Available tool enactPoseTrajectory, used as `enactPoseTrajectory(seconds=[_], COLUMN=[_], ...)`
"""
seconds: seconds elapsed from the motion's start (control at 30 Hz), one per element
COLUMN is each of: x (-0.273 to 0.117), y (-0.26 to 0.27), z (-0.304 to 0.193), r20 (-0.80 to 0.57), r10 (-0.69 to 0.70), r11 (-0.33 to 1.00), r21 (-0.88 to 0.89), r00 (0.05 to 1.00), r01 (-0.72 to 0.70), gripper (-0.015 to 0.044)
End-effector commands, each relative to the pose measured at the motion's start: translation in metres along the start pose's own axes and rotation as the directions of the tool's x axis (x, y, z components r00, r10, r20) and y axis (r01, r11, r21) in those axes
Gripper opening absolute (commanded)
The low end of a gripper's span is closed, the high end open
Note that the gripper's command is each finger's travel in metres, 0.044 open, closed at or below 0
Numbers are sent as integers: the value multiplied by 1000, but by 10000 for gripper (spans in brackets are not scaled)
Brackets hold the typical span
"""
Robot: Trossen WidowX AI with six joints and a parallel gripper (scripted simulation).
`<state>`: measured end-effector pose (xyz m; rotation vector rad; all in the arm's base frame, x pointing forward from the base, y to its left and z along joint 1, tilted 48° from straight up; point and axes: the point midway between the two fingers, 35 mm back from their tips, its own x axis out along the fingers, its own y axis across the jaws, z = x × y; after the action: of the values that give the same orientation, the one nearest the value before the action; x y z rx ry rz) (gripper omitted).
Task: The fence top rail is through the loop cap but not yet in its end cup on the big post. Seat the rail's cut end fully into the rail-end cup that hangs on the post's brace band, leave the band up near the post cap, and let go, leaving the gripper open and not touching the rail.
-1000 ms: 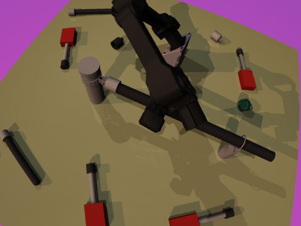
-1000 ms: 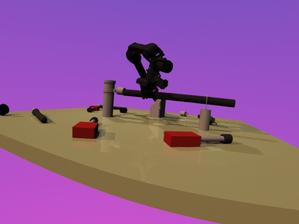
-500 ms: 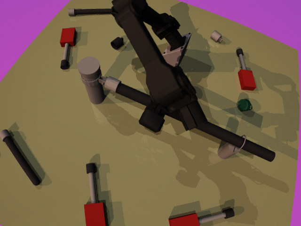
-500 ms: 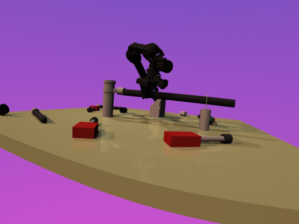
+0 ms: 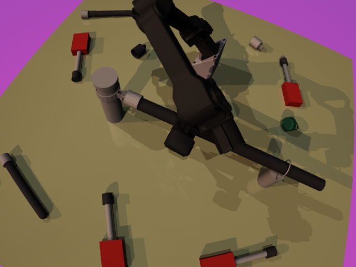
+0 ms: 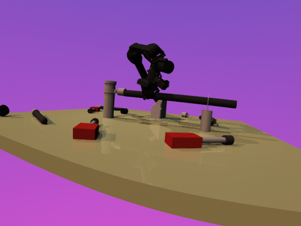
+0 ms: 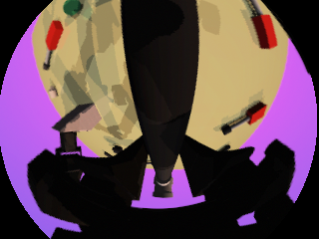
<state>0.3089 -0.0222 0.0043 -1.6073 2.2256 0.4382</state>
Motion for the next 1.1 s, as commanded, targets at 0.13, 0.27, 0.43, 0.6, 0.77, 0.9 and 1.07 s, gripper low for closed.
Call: enactPoseTrajectory(seconds=[0.13, 0.27, 0.43, 0.6, 0.77, 0.9, 1.07], x=[-3, -1, 0, 0, 0, -1, -1], y=[-1, 0, 0, 0, 0, 0, 0], z=[-8, -2, 0, -1, -2, -4, -5], r20=[-12, -3, 0, 0, 0, 0, 0], r10=[-8, -1, 1, 1, 1, 1, 1], r11=[1000, 1000, 1000, 1000, 1000, 1000, 1000], r21=[-2, 0, 0, 0, 0, 0, 0], r00=[1000, 1000, 1000, 1000, 1000, 1000, 1000], r01=[8, 1, -1, -1, -1, -1, -1], gripper=[0, 0, 0, 0, 0, 0, 0])
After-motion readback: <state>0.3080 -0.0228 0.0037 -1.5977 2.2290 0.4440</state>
